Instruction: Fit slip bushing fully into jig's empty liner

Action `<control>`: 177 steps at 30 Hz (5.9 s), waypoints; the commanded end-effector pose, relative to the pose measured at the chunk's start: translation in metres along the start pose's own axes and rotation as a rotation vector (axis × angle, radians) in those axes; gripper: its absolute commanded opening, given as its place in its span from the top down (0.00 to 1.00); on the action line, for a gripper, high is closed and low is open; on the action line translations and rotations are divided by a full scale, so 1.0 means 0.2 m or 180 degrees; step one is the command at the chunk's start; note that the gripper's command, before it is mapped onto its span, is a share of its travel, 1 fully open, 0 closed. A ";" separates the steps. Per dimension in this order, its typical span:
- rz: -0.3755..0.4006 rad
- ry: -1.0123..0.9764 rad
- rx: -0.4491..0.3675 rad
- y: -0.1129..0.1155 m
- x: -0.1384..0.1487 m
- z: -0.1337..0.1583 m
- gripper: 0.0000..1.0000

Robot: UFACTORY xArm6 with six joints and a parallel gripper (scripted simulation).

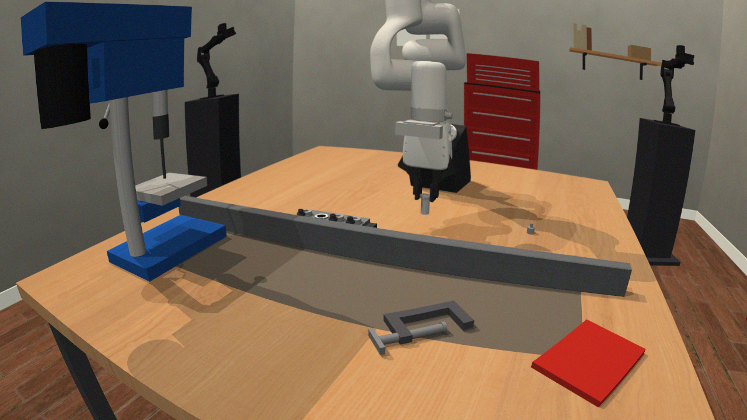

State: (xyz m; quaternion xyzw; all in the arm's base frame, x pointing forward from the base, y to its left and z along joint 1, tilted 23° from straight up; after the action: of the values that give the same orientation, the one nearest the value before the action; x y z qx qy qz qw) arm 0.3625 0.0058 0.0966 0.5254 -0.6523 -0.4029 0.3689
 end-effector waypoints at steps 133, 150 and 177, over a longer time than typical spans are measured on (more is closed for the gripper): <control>-0.0028 0.0007 -0.0078 0.17 0.02 -0.02 0.74; -0.0028 0.0007 -0.0078 0.17 0.18 -0.07 0.74; -0.0028 0.0007 -0.0078 0.18 0.43 -0.16 0.74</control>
State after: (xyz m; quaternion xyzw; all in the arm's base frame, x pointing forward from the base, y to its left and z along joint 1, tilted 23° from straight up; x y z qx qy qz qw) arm 0.3609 -0.0739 0.1449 0.5221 -0.6456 -0.4120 0.3753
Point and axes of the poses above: the point where the finger pads meet when closed, its own y axis back along the fingers, its own x axis across the jaws, z = x × y, the point moved 2 cm from there along y, back along the fingers, and after that the axes turned 2 degrees about y, right-handed, at the moved point
